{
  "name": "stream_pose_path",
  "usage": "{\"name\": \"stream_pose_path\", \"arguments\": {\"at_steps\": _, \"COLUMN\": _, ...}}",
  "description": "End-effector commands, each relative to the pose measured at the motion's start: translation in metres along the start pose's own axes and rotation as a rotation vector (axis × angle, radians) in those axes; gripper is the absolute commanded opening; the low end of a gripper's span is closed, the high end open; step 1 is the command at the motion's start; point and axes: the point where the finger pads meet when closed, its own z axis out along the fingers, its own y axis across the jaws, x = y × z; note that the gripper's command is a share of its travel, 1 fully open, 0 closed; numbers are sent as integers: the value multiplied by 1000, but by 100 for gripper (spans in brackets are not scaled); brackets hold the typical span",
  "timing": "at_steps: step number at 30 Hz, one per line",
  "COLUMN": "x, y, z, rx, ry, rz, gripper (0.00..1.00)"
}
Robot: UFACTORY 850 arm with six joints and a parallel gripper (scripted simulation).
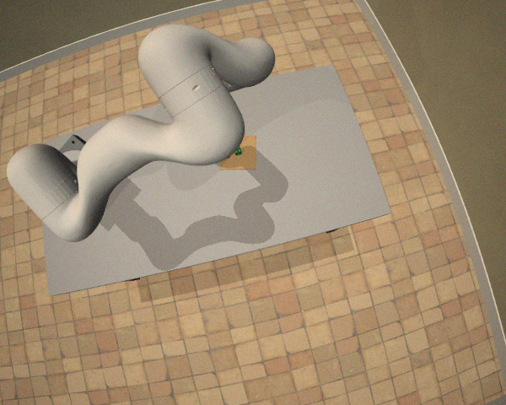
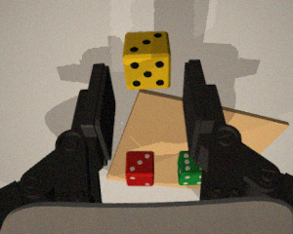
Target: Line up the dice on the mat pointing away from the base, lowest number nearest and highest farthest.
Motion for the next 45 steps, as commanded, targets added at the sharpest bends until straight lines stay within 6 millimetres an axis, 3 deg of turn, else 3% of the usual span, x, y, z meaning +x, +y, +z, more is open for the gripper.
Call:
{"name": "stream_pose_path", "arguments": {"at_steps": 1, "x": 0, "y": 1, "z": 0, "rx": -1, "ry": 1, "rz": 0, "gripper": 42}}
{"name": "stream_pose_path", "arguments": {"at_steps": 23, "x": 0, "y": 1, "z": 1, "rx": -1, "ry": 1, "rz": 0, "gripper": 42}}
{"name": "stream_pose_path", "arguments": {"at_steps": 45, "x": 0, "y": 1, "z": 28, "rx": -1, "ry": 1, "rz": 0, "gripper": 42}}
